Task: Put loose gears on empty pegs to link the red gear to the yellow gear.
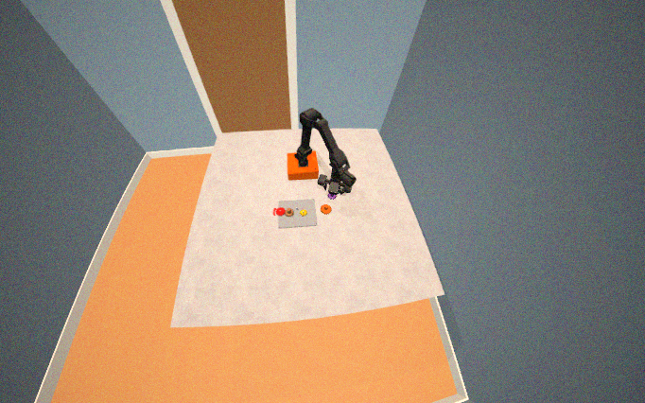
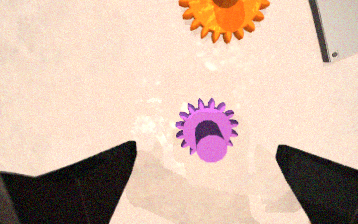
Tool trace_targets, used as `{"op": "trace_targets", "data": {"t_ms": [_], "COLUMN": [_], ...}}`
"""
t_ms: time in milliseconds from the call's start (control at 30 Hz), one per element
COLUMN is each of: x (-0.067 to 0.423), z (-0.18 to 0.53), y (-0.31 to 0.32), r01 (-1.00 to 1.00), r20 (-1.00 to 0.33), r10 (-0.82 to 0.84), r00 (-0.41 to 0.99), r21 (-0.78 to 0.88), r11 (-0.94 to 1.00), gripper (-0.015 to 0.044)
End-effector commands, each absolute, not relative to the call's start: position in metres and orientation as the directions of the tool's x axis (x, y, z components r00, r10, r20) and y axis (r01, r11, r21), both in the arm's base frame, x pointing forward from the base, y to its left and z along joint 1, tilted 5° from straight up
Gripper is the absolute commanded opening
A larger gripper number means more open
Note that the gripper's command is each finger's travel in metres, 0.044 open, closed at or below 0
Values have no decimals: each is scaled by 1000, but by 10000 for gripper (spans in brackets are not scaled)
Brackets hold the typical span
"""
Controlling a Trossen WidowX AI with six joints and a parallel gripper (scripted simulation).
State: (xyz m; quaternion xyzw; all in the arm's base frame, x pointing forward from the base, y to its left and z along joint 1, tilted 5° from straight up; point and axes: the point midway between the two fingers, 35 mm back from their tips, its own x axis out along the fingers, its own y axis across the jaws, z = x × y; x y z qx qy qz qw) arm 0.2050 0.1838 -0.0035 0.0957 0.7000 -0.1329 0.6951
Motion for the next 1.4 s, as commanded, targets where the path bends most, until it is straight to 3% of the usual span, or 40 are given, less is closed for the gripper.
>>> {"op": "trace_targets", "data": {"t_ms": [0, 400, 833, 1167, 1200, 1367], "x": [202, 201, 201, 201, 201, 203], "z": [-12, -20, -20, -20, -20, -12], "y": [181, 180, 180, 180, 180, 183], "r01": [315, 315, 315, 315, 315, 315], "r20": [-998, -998, -998, -998, -998, -998], "r10": [-57, -57, -57, -57, -57, -57], "r00": [-27, -27, -27, -27, -27, -26], "r21": [-63, -63, -63, -63, -63, -63], "r11": [947, 947, 947, 947, 947, 947], "gripper": [440, 440, 99, 32, 6, 0]}}
